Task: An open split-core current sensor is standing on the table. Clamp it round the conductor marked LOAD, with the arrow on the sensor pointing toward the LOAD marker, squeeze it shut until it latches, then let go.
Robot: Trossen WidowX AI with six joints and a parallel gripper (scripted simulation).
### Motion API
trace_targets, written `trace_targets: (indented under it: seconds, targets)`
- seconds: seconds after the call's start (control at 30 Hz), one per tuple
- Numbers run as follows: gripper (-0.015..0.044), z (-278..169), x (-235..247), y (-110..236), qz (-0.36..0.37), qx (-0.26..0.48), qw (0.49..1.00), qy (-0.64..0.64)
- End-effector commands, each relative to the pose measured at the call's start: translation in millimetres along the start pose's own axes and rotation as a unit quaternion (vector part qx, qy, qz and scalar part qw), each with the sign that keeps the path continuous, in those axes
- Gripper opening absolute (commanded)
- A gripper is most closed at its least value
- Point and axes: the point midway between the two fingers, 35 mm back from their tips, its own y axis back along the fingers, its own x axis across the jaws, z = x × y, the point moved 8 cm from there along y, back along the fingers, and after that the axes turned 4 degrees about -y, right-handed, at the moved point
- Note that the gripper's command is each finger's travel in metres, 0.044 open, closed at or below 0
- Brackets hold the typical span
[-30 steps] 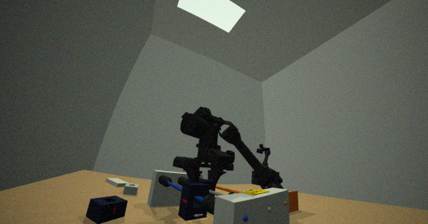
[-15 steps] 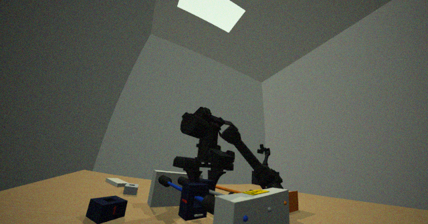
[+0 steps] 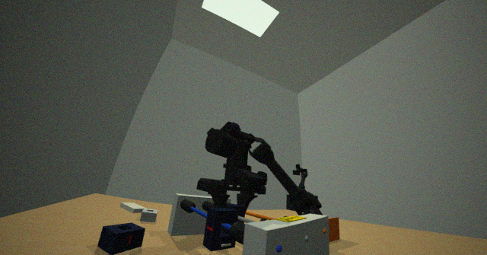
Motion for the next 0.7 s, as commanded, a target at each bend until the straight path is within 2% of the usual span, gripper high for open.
trace_targets:
  seconds: [0.0,0.47,0.67]
  targets:
    - [0.0256,0.0,0.0,-0.1,0.000,0.000,1.000,0.000]
    - [0.0256,0.0,0.0,-0.1,0.000,0.000,1.000,0.000]
    - [0.0413,0.0,0.0,-0.1,0.000,0.000,1.000,0.000]
